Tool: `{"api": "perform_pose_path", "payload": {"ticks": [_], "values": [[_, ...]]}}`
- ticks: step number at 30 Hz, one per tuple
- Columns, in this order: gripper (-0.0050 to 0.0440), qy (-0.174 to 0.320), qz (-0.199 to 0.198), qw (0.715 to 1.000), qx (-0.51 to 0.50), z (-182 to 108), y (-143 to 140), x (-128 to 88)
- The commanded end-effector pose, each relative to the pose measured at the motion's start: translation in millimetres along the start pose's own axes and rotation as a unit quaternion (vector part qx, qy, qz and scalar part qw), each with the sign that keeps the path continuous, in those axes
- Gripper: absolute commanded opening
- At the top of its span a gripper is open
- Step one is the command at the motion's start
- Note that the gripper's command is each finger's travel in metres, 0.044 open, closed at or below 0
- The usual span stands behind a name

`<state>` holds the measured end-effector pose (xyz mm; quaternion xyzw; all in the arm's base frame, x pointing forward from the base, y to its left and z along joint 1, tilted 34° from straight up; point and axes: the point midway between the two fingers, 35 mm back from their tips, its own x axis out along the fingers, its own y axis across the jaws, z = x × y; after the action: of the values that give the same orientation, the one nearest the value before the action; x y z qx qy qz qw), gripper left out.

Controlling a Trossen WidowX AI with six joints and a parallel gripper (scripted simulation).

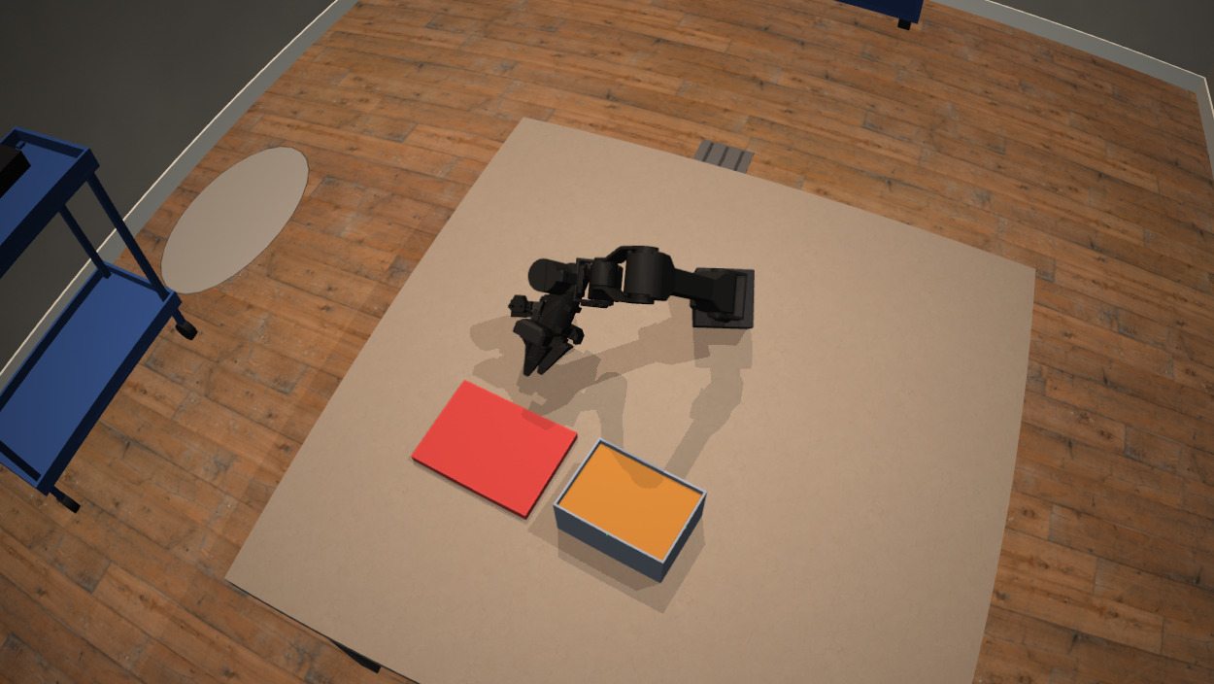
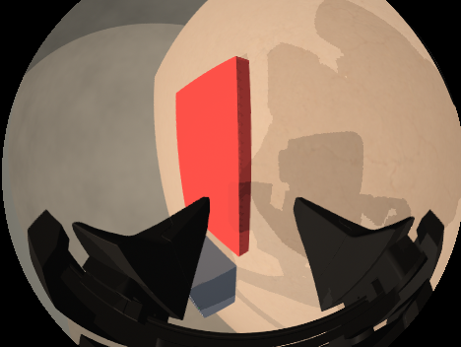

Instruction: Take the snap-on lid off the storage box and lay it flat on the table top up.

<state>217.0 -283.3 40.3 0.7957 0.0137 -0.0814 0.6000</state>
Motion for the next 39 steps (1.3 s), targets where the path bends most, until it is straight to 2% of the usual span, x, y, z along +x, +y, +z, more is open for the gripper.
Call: {"api": "perform_pose_path", "payload": {"ticks": [1, 7, 14, 29, 39], "values": [[0.0275, 0.002, 0.000, 1.000, -0.003, -0.4, 5.7, -3.7], [0.0275, 0.002, 0.000, 1.000, -0.003, -0.4, 9.8, -7.2], [0.0440, 0.006, -0.002, 1.000, -0.001, 0.6, 12.9, -16.4], [0.0440, 0.006, -0.002, 1.000, -0.002, 1.0, 27.1, -41.1], [0.0440, 0.002, 0.005, 0.999, -0.046, 5.7, 42.9, -55.9]]}}
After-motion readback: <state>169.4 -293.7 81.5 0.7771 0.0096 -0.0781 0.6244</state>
